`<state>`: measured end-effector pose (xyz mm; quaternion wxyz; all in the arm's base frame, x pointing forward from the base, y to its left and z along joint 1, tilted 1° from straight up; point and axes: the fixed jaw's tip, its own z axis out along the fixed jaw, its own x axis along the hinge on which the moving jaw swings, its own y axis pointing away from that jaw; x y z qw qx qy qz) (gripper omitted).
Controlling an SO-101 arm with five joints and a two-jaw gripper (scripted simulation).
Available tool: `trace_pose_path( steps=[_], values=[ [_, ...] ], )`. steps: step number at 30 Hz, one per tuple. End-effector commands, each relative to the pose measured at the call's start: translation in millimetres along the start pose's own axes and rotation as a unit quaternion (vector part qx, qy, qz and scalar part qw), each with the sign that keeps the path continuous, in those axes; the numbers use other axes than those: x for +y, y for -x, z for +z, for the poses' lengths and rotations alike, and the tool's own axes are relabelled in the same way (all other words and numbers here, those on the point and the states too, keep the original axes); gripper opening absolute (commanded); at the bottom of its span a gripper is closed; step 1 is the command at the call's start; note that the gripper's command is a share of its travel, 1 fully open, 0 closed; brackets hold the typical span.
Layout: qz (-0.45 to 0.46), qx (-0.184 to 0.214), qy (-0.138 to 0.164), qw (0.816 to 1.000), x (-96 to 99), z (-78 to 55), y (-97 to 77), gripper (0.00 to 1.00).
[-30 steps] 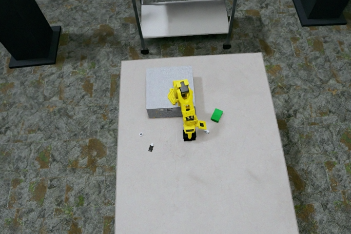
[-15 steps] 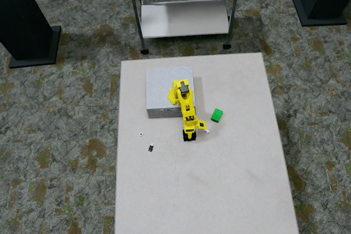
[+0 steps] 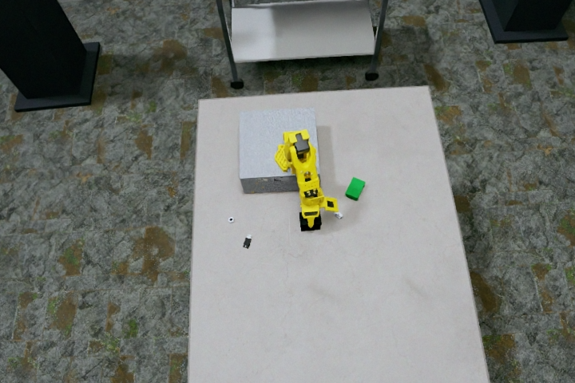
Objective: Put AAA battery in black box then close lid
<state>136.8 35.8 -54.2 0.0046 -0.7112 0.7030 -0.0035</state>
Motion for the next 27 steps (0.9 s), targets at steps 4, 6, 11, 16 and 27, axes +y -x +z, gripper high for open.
trace_pose_path(
  steps=[4,6,11,16,27],
  values=[
    [0.0,0.002,0.009,1.0,2.4,1.4,0.7,0.24],
    [0.0,0.002,0.009,1.0,2.4,1.4,0.7,0.24],
    [0.0,0.002,0.009,1.0,2.4,1.7,0.7,0.24],
    [0.0,0.002,0.009,1.0,2.3,2.7,0.7,0.24],
    [0.0,0.002,0.009,1.0,2.2,6.9,0.8,0.24]
  ],
)
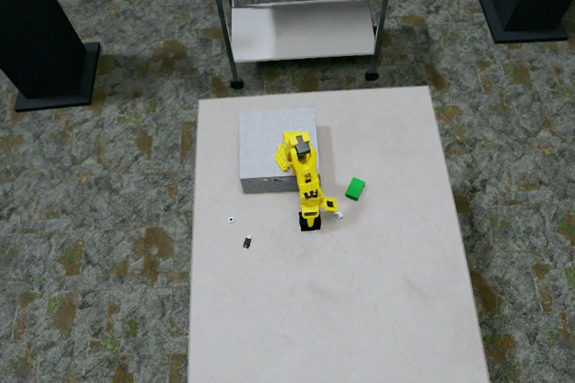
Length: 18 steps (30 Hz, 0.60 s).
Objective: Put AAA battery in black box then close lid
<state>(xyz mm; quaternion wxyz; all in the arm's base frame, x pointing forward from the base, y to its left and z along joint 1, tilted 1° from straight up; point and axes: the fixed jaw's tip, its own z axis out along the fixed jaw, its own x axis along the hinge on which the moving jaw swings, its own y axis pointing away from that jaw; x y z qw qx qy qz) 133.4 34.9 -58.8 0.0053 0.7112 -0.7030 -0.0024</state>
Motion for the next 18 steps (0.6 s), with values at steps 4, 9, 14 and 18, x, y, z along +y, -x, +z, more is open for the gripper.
trace_pose_path(
  steps=[4,9,14,18],
  values=[
    [0.0,-0.001,-0.002,1.0,-1.3,4.6,1.7,0.24],
    [0.0,-0.001,-0.002,1.0,-1.3,7.3,1.7,0.24],
    [0.0,-0.001,-0.001,1.0,-1.3,8.7,1.7,0.24],
    [0.0,-0.001,-0.001,1.0,-1.3,9.9,1.7,0.24]
  ],
)
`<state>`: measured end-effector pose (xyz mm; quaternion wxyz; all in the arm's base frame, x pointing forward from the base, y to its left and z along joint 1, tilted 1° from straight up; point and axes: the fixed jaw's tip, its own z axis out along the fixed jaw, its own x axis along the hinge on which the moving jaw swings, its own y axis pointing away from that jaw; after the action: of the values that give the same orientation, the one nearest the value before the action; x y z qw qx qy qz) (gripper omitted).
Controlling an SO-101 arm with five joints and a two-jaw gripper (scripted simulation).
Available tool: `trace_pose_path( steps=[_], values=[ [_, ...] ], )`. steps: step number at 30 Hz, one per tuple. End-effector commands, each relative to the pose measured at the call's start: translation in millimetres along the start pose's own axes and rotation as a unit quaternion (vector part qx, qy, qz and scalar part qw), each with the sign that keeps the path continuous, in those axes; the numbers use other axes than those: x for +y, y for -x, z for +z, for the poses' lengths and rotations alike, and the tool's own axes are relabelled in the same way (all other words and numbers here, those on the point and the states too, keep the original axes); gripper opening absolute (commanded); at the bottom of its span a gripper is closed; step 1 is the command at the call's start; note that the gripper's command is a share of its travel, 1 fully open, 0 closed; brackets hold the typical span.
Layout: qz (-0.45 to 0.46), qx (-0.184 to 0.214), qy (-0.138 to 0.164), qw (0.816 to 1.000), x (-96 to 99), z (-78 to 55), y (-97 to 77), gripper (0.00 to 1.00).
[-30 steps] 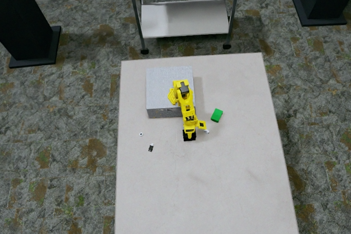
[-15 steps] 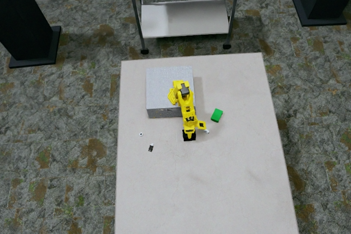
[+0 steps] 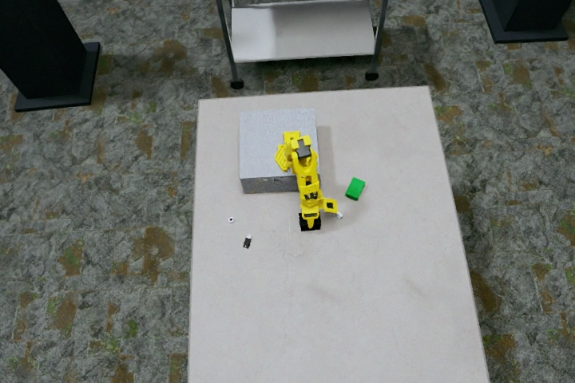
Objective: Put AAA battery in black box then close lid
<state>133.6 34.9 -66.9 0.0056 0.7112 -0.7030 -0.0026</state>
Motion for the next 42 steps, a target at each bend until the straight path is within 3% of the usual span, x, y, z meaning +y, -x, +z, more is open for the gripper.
trace_pose_path(
  steps=[1,17,42],
  values=[
    [0.0,-0.001,-0.002,1.0,-1.0,2.1,1.6,0.24],
    [0.0,-0.001,-0.002,1.0,-1.0,1.9,1.6,0.24],
    [0.0,-0.001,-0.002,1.0,-0.7,-11.3,1.4,0.24]
  ],
)
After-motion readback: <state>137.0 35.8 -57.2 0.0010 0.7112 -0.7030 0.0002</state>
